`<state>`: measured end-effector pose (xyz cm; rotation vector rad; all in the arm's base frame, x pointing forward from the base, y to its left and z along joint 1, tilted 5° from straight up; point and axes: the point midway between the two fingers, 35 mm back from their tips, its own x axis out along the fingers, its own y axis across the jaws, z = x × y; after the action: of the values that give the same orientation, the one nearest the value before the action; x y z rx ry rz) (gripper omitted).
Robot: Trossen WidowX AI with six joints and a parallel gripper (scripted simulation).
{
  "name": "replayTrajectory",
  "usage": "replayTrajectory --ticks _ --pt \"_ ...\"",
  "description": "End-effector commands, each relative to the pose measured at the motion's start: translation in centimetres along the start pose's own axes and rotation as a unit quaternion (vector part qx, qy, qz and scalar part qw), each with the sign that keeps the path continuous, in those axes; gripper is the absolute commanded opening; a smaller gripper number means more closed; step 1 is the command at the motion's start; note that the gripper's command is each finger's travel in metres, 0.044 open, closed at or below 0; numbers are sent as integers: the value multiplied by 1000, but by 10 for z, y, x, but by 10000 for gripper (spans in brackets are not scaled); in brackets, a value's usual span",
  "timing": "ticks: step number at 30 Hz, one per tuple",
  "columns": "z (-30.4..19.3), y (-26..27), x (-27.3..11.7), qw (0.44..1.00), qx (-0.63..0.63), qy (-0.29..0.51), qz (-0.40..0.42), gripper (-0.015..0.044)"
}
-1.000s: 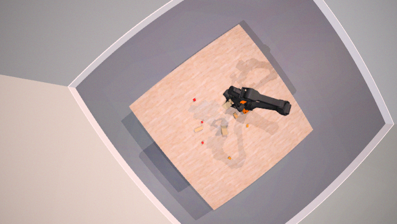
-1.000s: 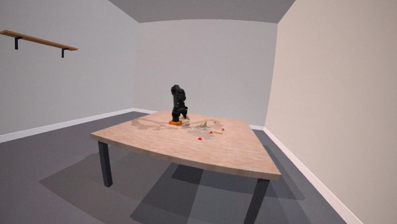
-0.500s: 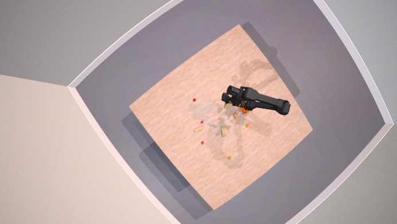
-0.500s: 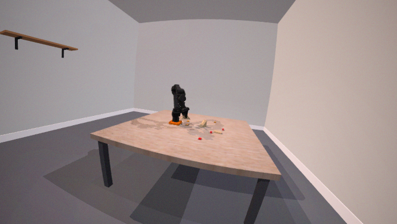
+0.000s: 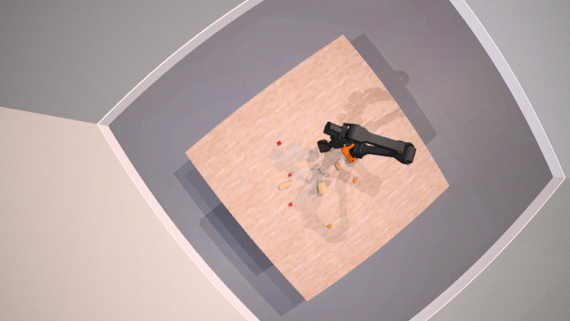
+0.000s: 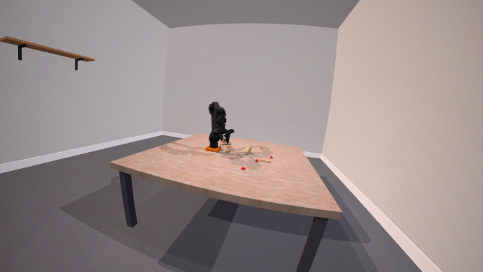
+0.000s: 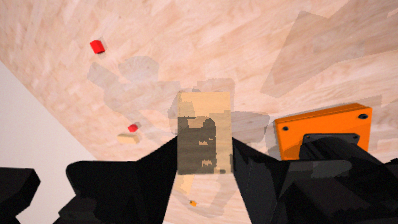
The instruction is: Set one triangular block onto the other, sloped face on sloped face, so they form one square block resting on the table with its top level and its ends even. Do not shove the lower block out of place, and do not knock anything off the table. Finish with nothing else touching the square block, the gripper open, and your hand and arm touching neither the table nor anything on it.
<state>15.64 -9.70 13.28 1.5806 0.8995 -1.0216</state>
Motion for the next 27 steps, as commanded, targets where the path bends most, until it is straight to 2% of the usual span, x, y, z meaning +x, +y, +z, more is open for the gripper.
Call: replayTrajectory --ticks 1,14,27 --pt "0 1 -1 998 -56 5 -2 0" --pt "0 2 -1 962 -271 20 -13 0" --pt "1 2 -1 881 -472 40 -16 0"
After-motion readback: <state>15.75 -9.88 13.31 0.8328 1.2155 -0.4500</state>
